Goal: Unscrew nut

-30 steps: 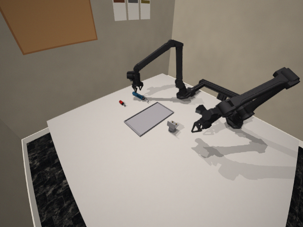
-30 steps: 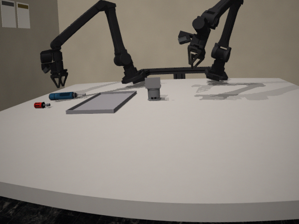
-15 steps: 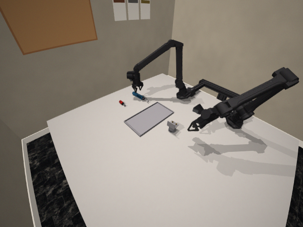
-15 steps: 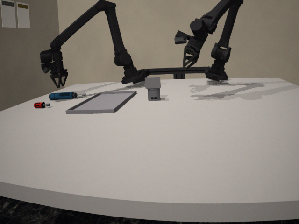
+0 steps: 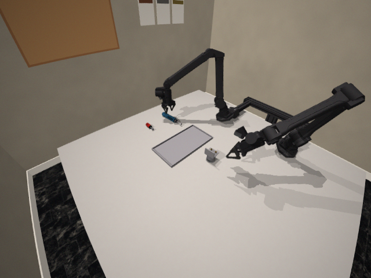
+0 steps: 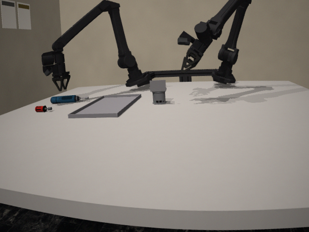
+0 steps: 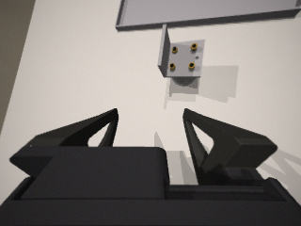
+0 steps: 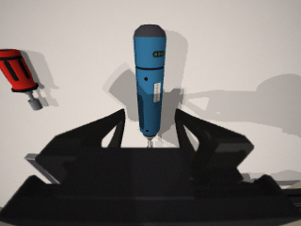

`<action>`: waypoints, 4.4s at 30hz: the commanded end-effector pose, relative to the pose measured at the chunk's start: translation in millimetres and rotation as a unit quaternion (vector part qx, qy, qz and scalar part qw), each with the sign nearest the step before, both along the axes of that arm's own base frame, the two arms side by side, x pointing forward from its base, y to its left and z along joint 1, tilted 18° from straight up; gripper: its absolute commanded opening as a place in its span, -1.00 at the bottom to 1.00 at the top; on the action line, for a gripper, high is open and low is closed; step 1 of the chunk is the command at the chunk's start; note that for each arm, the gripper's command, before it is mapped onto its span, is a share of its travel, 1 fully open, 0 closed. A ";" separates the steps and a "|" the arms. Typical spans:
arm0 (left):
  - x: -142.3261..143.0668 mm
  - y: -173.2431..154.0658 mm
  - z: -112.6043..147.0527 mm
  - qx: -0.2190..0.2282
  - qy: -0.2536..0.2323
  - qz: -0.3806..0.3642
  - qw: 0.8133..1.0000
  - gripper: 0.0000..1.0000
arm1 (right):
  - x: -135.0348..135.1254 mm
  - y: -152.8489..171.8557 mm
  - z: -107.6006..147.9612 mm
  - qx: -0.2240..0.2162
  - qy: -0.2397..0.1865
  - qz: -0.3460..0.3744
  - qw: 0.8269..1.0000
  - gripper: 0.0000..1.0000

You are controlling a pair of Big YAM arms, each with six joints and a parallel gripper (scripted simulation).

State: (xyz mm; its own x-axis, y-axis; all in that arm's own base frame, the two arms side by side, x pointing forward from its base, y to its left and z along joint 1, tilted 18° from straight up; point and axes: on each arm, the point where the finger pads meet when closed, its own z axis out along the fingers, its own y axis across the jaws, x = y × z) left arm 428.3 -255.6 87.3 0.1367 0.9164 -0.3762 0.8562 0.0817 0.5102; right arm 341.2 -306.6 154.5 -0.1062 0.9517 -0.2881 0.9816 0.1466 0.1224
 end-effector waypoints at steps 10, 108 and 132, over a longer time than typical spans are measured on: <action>-7.0 -35.2 -3.5 -0.113 -0.001 0.029 0.993 0.72 | 19.1 -12.4 31.1 -0.027 -0.032 0.007 0.999 0.30; -9.6 -48.8 -84.5 -0.337 0.018 0.034 0.941 0.72 | 19.1 -12.4 31.1 -0.027 -0.032 0.007 0.999 0.30; -8.2 -43.1 -118.2 -0.338 0.019 0.029 0.940 0.72 | 19.1 -12.4 31.1 -0.027 -0.032 0.007 0.999 0.30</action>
